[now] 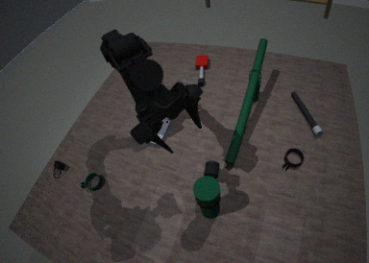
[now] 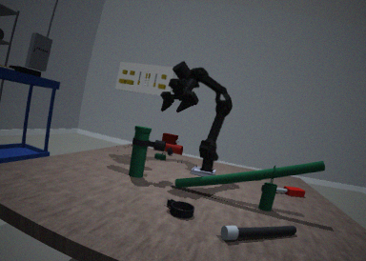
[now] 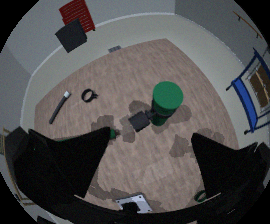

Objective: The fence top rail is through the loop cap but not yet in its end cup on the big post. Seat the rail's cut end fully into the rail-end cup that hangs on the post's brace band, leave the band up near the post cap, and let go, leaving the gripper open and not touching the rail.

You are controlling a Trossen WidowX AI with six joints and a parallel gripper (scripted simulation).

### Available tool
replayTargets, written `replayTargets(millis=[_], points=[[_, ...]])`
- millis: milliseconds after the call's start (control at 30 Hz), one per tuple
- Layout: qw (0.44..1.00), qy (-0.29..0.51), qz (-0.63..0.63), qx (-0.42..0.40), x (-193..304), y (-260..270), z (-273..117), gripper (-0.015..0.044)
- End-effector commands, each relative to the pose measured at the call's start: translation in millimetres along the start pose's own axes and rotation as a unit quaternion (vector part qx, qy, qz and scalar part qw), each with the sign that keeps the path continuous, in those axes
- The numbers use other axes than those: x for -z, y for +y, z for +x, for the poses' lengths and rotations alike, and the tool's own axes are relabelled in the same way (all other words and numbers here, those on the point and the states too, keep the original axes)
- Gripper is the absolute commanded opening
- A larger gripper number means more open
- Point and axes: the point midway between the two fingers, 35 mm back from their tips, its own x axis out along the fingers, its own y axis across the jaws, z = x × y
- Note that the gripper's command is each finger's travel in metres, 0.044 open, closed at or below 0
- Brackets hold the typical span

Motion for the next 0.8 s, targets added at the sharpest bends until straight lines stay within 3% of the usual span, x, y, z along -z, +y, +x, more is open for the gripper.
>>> replayTargets(millis=[0,333,567,767], points=[[0.997,0.025,-0.065,-0.04,1.9,58.4,23.4,0.044],[0.97,0.057,-0.21,-0.106,34.2,182.0,43.5,0.044],[0.968,0.057,-0.218,-0.107,34.9,183.1,44.0,0.044],[0.923,0.054,-0.361,-0.118,28.0,155.6,54.5,0.044]])
